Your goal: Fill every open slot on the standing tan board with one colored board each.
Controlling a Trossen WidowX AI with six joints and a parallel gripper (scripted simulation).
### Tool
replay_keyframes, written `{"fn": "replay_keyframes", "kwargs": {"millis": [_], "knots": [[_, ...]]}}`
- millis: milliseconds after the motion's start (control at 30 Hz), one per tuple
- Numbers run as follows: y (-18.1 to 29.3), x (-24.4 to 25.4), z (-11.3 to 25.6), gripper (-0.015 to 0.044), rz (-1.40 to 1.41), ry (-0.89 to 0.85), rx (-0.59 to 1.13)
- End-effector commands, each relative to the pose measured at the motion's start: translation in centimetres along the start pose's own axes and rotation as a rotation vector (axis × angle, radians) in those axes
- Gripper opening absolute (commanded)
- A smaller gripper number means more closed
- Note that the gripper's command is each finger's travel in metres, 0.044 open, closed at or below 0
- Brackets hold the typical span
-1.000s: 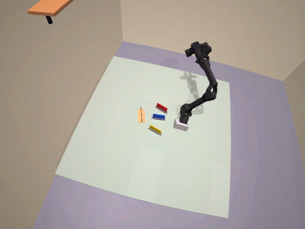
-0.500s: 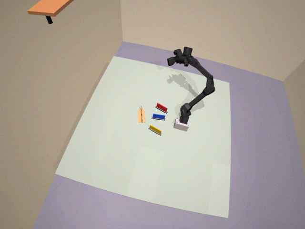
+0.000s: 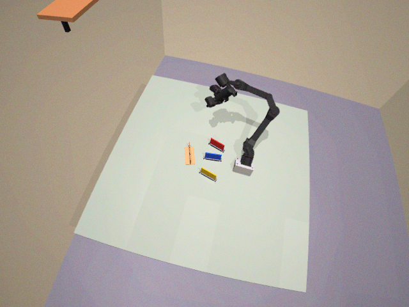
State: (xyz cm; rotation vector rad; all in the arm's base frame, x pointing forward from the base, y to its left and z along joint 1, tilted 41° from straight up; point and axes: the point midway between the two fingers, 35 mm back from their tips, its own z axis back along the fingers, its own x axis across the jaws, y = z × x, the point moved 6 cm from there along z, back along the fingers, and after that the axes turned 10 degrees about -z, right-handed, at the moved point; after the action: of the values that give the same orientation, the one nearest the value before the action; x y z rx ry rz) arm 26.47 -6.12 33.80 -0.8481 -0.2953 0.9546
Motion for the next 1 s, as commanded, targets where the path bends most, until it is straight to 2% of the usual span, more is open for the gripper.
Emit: {"fn": "replay_keyframes", "kwargs": {"millis": [0,267,467,633,800,967], "knots": [[2.0,1.9,-0.8,0.0185,0.013,0.013,0.098],[11.1,8.3,-0.9,0.0185,0.166,0.198,0.400],[14.4,9.7,0.2,0.0185,0.263,0.331,0.430],[14.6,9.7,0.1,0.0185,0.268,0.338,0.431],[16.0,6.6,-4.5,0.0185,0.295,0.377,0.448],[16.4,6.0,-5.4,0.0185,0.299,0.385,0.451]]}}
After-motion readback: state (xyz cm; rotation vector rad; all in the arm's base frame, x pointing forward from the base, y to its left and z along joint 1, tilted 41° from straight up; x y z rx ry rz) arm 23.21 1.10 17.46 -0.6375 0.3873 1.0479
